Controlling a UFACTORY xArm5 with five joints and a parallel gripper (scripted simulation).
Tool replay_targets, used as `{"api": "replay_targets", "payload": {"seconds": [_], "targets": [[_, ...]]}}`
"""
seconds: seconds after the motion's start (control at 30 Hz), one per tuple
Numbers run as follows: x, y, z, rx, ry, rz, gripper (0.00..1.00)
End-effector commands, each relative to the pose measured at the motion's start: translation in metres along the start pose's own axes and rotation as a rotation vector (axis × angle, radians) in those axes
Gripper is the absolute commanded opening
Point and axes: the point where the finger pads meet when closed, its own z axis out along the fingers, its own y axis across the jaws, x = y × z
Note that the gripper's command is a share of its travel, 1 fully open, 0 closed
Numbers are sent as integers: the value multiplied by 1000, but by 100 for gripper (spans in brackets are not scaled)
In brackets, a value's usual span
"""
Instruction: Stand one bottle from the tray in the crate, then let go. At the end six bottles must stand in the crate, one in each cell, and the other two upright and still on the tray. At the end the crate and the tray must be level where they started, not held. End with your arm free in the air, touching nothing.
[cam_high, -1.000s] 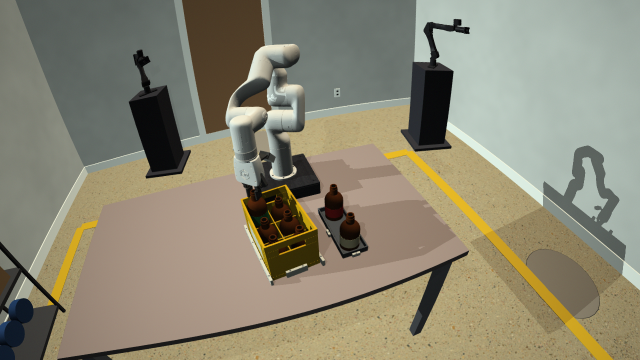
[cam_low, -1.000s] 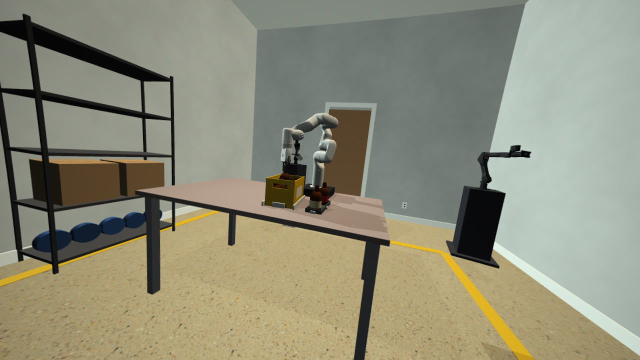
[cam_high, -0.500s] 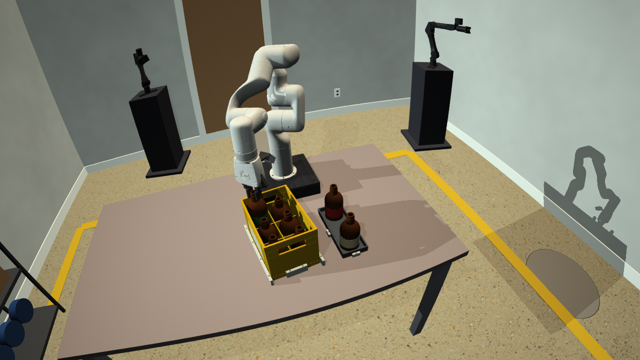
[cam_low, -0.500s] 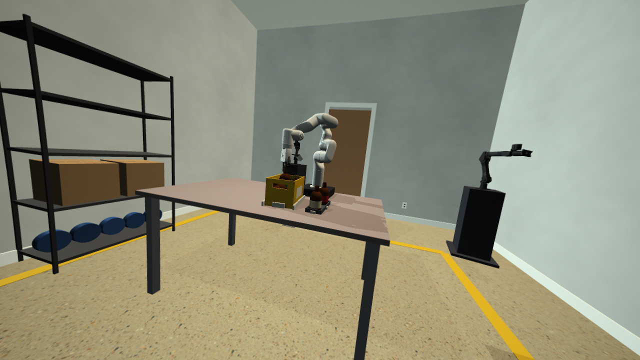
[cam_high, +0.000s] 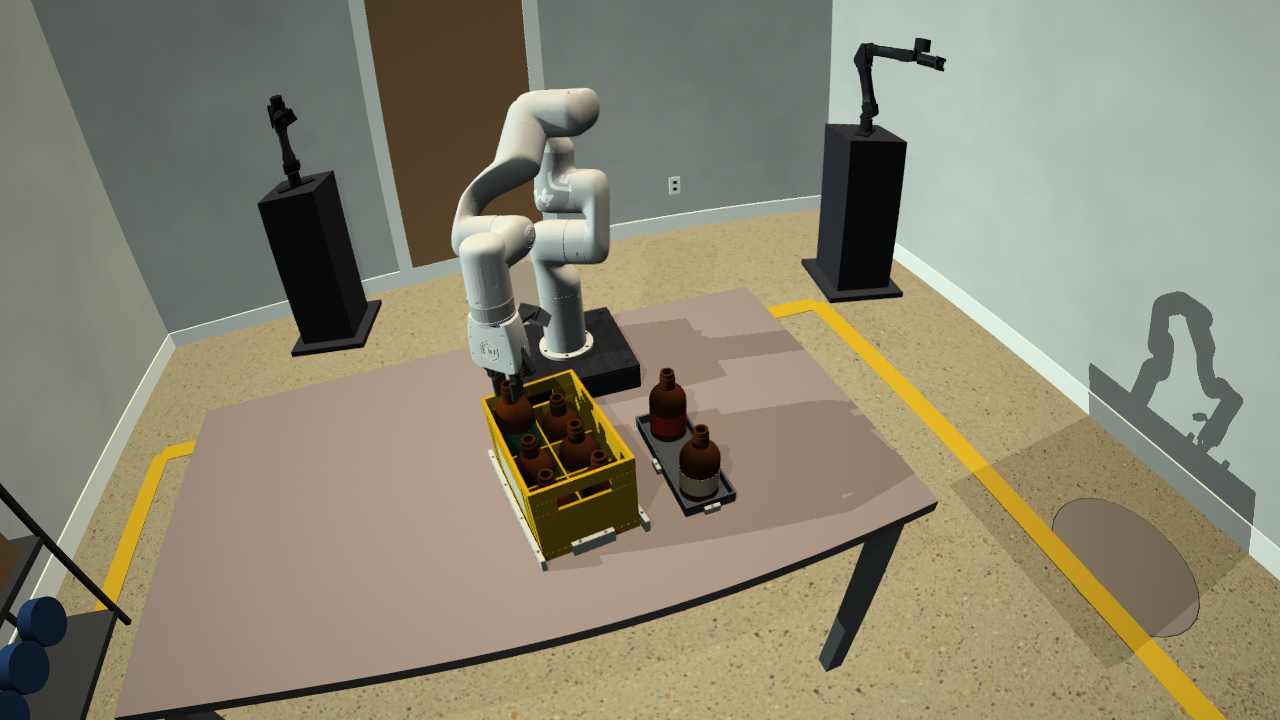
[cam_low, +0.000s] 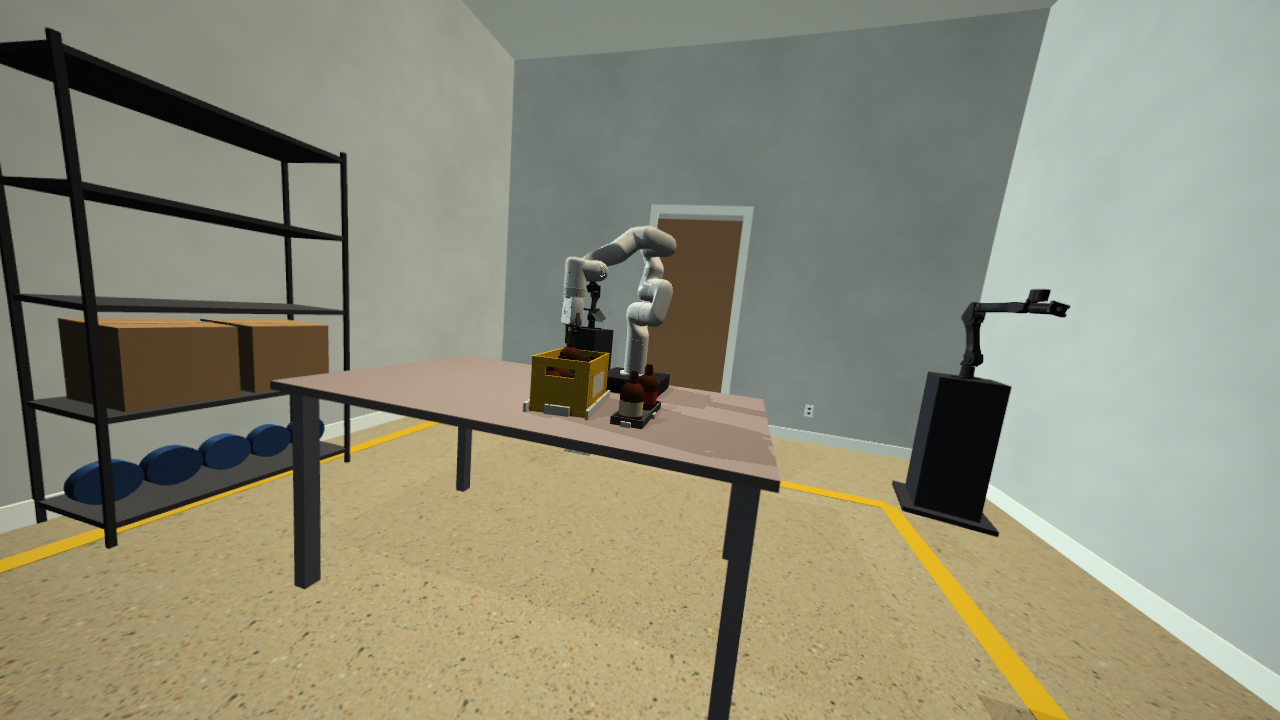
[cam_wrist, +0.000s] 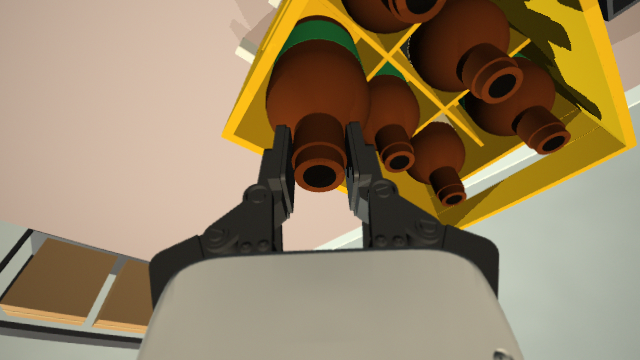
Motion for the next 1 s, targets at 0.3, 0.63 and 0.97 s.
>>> {"api": "replay_targets", "payload": {"seconds": [0.3,0.63,0.97], "targets": [[-1,0,3,-1,-4,0,0],[-1,0,10,-1,-4,0,0],[-1,0,22,-1,-4,0,0]]}}
